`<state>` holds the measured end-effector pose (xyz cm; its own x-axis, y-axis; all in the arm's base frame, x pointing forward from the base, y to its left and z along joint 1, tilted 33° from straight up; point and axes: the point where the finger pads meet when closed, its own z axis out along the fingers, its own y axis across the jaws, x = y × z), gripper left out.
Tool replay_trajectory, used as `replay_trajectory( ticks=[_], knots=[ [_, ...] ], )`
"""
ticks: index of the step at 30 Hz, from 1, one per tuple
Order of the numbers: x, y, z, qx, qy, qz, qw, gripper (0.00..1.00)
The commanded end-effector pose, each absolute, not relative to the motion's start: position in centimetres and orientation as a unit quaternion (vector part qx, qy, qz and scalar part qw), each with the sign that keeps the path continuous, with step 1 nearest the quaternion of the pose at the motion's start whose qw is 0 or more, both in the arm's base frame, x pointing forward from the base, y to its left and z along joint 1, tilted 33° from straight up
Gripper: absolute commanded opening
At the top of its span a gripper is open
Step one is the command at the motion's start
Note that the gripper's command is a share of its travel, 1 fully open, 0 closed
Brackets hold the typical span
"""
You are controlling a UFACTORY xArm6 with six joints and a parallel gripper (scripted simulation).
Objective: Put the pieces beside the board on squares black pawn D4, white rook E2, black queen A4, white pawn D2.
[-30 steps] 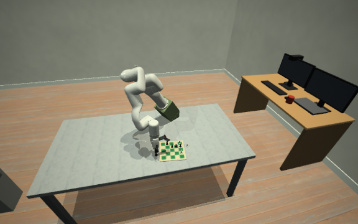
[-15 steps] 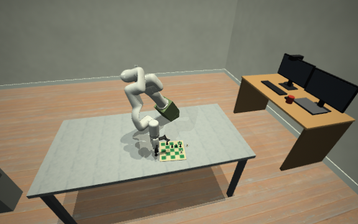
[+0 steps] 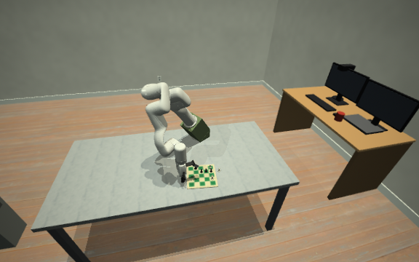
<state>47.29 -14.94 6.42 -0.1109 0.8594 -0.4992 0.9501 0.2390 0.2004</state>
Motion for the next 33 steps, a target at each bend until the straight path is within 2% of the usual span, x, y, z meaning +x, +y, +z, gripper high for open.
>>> replay_trajectory(
  ticks=[1,33],
  knots=[
    [47.73,-15.39,5.67,0.611,0.74,-0.084,0.269,0.42],
    [47.87,-15.61,5.26,0.611,0.74,-0.084,0.269,0.42]
  ],
)
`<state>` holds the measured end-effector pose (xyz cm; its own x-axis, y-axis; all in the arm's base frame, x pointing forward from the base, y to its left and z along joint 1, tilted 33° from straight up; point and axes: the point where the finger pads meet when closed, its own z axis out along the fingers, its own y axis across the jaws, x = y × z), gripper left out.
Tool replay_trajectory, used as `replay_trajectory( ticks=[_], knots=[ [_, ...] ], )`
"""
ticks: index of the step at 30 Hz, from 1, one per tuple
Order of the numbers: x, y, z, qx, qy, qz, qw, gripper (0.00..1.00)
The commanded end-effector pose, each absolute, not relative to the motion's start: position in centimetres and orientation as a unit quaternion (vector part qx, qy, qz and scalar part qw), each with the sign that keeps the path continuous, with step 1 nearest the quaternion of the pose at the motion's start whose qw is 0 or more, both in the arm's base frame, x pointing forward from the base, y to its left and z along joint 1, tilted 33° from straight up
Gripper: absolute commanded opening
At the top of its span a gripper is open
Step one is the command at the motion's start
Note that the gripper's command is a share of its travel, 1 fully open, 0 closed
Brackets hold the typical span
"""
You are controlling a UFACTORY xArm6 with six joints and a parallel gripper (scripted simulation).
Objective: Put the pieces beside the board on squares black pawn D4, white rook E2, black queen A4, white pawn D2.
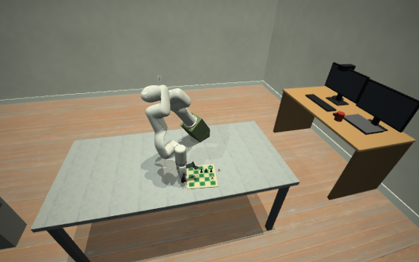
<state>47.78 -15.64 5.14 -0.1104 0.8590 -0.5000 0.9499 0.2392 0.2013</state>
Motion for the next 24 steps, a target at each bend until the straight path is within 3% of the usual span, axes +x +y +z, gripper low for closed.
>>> replay_trajectory(
  ticks=[1,12,13,24],
  knots=[
    [47.87,-15.61,5.26,0.611,0.74,-0.084,0.269,0.42],
    [47.87,-15.61,5.26,0.611,0.74,-0.084,0.269,0.42],
    [47.87,-15.61,5.26,0.611,0.74,-0.084,0.269,0.0],
    [47.87,-15.61,5.26,0.611,0.74,-0.084,0.269,0.0]
  ],
)
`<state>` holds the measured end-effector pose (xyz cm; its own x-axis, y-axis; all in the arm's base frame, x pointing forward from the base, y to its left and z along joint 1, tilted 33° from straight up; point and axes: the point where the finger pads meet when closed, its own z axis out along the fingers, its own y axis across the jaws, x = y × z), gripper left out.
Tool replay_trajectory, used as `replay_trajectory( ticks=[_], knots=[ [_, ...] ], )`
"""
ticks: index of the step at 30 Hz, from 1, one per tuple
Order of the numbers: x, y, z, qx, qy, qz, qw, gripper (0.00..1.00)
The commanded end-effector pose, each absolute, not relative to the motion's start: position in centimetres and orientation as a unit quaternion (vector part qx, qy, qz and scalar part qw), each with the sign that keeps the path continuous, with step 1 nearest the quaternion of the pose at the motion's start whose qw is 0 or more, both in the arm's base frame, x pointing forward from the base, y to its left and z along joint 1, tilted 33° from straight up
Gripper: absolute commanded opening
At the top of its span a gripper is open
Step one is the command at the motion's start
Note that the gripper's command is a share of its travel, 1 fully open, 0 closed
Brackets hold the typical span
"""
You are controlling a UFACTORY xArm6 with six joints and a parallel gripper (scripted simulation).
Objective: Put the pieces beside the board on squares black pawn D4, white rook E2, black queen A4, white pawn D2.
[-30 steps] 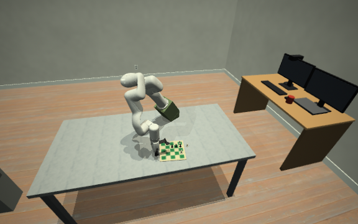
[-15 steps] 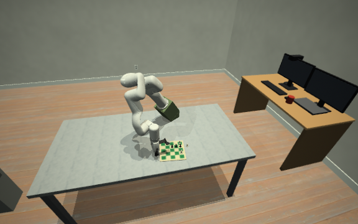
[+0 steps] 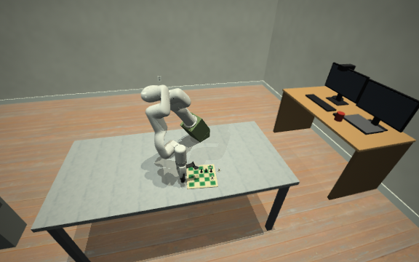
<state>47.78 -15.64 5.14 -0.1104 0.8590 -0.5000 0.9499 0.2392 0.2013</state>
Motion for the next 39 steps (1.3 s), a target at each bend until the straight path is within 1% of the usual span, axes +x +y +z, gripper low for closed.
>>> replay_trajectory(
  ticks=[1,25,39],
  knots=[
    [47.9,-15.6,5.3,0.611,0.74,-0.084,0.269,0.0],
    [47.8,-15.5,5.4,0.611,0.74,-0.084,0.269,0.0],
    [45.8,-12.4,11.2,0.611,0.74,-0.084,0.269,0.0]
  ],
)
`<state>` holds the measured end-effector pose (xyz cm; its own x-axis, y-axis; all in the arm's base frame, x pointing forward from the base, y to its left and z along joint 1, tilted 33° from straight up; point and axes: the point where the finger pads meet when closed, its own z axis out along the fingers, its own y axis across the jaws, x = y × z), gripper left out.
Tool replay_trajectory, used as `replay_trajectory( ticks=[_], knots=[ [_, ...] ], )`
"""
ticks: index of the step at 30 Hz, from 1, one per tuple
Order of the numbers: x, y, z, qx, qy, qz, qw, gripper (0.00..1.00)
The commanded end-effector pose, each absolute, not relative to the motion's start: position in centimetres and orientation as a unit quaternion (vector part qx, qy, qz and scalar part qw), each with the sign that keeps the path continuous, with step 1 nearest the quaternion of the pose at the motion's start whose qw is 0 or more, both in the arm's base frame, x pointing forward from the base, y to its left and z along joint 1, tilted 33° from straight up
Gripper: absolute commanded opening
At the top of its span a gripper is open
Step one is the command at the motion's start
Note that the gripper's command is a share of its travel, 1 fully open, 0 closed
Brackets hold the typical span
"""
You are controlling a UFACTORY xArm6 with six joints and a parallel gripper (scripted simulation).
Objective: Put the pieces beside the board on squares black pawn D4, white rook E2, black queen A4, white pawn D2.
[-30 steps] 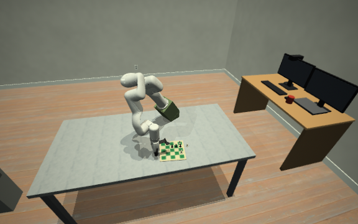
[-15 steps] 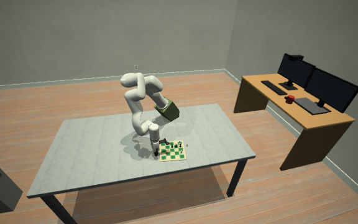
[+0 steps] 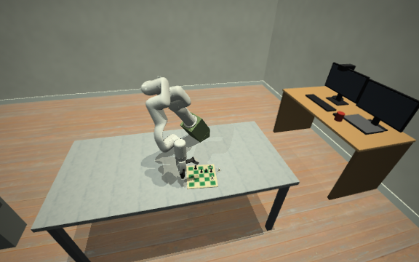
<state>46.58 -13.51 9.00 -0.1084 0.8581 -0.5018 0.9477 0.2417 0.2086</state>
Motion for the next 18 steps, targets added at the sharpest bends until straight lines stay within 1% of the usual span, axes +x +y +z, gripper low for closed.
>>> replay_trajectory(
  ticks=[1,6,18],
  knots=[
    [45.6,-12.1,11.8,0.611,0.74,-0.084,0.269,0.0],
    [45.0,-11.2,13.5,0.611,0.74,-0.084,0.269,0.0],
    [44.9,-11.0,13.6,0.609,0.742,-0.085,0.269,0.0]
  ],
)
